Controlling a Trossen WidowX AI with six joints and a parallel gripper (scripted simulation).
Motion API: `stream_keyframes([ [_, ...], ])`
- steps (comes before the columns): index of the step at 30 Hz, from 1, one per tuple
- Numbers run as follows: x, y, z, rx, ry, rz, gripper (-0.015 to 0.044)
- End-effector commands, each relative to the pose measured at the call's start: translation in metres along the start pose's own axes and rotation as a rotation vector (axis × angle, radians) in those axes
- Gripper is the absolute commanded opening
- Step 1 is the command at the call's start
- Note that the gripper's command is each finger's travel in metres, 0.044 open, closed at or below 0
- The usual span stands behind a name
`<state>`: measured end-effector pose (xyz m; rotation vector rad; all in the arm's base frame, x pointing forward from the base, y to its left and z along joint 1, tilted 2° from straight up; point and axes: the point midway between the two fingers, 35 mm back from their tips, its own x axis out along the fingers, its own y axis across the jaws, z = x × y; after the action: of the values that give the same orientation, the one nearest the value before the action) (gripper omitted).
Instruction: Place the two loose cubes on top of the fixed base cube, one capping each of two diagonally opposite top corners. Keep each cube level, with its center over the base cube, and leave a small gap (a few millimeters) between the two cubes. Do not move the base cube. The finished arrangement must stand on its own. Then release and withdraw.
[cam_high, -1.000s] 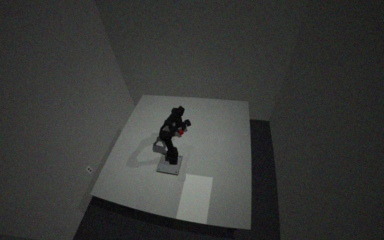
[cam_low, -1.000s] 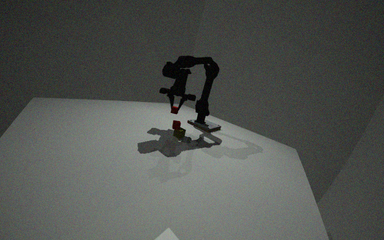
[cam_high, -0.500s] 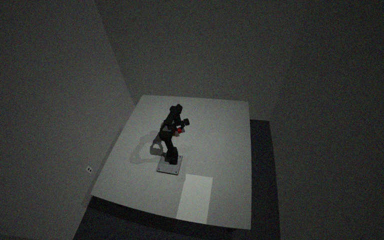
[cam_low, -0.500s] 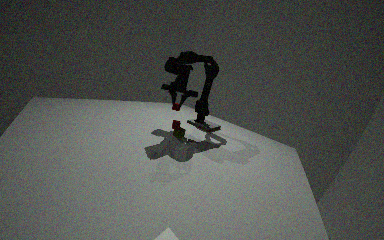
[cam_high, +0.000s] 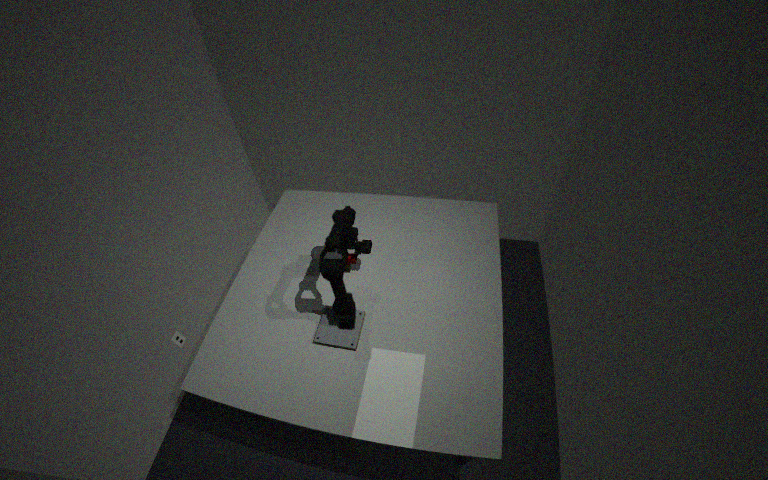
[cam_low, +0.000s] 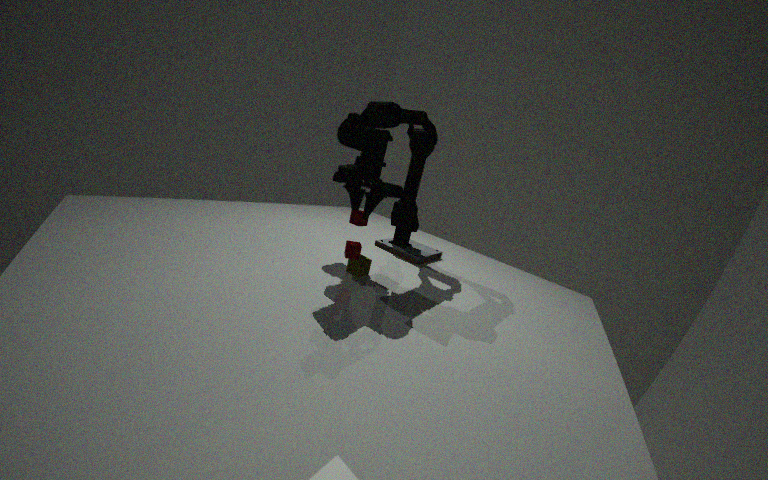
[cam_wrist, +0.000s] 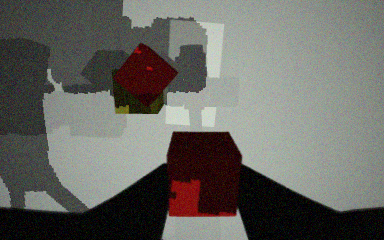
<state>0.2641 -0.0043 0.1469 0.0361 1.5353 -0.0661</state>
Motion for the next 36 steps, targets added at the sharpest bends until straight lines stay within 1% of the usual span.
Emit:
stream_keyframes([
  [1,0.0,0.01,0.004,0.121,-0.002,-0.001,0.0105],
  [26,0.003,0.071,0.014,0.783,-0.001,0.004,0.0105],
  [33,0.004,0.072,0.014,0.801,-0.001,0.004,0.0105],
  [36,0.011,0.072,0.014,0.802,-0.001,0.004,0.0105],
])
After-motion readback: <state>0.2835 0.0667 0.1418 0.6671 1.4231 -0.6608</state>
